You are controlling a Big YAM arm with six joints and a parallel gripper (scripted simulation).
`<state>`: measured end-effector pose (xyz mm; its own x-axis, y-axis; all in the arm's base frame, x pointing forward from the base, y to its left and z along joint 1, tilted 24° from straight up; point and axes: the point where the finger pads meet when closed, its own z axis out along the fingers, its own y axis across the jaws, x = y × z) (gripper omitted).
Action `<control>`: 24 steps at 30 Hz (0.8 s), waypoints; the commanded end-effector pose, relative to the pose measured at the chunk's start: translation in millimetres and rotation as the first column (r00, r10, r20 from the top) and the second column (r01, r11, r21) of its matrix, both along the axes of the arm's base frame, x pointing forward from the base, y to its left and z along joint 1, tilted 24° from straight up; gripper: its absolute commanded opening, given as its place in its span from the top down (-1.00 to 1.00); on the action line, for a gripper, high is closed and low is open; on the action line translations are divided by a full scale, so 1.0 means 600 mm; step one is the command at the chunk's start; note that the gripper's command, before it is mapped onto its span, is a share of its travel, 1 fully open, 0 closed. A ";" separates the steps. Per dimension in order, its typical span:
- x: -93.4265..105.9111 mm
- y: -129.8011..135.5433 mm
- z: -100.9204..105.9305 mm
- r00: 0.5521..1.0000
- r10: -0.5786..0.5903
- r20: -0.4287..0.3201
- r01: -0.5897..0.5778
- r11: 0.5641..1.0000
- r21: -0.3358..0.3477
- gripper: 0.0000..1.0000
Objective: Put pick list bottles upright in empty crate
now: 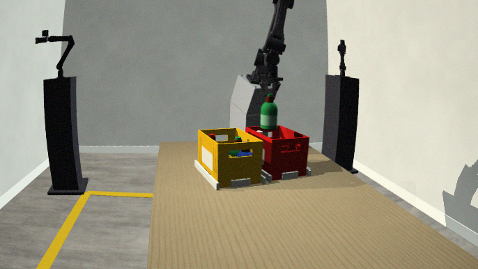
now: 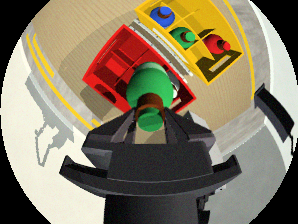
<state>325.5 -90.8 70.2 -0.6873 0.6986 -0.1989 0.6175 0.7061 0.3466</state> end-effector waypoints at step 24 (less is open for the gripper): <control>0.020 -0.021 0.025 0.998 -0.006 0.055 0.007 1.000 -0.026 1.00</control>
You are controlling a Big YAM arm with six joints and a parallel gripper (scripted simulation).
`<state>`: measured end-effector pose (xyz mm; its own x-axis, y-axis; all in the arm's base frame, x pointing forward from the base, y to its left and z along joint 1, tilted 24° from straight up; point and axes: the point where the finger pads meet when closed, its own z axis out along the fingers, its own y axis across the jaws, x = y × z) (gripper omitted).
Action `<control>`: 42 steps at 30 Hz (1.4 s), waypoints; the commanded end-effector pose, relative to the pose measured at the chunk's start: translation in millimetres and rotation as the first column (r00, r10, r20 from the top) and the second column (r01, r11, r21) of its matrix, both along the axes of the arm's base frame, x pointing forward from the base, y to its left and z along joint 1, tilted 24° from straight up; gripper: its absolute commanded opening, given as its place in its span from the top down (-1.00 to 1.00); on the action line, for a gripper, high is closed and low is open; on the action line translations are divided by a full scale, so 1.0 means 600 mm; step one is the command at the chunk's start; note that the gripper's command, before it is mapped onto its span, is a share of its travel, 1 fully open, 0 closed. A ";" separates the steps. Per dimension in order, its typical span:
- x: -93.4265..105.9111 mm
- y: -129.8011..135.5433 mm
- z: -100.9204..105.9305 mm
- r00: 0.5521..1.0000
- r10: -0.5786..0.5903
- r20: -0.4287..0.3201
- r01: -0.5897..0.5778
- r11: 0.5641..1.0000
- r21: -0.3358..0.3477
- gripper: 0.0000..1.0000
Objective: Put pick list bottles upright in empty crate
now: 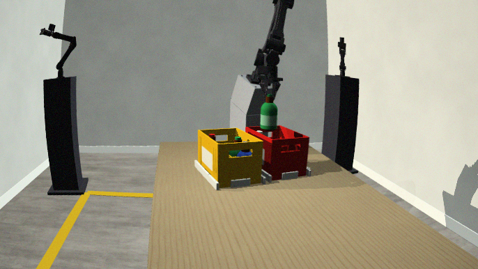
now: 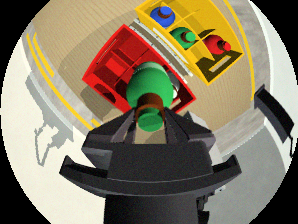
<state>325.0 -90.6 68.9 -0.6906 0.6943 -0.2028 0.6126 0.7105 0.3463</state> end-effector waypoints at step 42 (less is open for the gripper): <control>0.033 -0.032 0.031 0.999 -0.014 0.049 0.015 1.000 -0.019 1.00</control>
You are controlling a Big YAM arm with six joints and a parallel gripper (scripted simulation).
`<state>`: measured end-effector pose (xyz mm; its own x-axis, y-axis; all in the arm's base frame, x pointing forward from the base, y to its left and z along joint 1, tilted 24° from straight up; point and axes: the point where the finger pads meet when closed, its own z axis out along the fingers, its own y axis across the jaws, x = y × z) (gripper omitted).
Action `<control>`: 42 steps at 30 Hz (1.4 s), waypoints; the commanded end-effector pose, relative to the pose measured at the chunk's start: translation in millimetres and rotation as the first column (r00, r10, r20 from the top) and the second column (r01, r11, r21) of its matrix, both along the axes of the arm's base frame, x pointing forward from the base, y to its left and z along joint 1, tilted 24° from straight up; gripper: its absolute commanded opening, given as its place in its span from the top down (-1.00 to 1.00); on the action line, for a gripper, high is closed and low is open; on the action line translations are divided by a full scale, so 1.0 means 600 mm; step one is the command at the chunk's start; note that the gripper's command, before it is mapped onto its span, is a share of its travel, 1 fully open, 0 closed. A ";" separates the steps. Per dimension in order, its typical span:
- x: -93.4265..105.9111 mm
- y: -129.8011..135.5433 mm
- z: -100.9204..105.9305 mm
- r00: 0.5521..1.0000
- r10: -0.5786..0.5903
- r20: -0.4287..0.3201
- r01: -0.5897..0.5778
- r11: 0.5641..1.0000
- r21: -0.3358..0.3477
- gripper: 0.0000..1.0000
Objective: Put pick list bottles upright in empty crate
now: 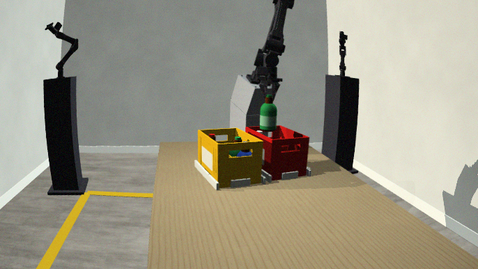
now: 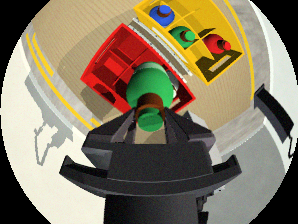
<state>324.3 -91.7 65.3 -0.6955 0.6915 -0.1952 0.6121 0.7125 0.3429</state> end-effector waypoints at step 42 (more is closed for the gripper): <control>0.065 -0.014 0.025 0.997 -0.007 0.079 0.009 1.000 -0.030 1.00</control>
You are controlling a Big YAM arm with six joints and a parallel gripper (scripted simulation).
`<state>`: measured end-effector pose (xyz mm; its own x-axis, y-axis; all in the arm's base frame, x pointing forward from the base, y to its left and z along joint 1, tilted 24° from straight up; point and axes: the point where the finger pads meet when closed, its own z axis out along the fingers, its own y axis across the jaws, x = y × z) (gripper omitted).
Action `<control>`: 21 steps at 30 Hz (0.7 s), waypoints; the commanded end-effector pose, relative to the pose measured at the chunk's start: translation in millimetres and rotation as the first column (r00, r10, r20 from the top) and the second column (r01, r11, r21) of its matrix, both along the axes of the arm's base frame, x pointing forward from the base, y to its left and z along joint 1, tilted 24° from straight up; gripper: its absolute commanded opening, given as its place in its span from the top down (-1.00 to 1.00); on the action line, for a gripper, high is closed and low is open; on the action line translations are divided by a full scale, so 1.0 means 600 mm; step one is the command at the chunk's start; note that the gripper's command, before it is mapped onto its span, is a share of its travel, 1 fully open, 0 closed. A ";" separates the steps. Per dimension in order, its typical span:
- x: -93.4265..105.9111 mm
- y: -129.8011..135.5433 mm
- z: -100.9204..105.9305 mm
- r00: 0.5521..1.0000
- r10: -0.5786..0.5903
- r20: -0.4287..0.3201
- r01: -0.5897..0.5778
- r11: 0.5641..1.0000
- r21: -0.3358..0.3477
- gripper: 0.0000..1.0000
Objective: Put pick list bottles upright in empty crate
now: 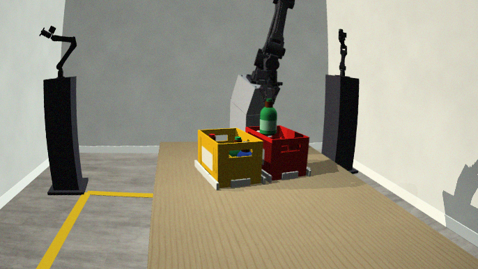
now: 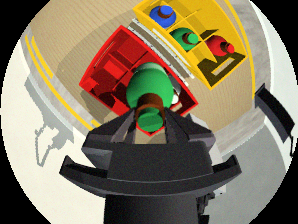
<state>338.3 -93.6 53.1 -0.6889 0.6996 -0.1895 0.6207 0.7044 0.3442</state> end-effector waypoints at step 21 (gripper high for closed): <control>0.016 0.011 -0.028 1.000 0.001 0.022 -0.001 1.000 -0.010 1.00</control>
<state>343.7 -90.4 36.7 -0.6862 0.6993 -0.2006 0.6177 0.7057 0.3471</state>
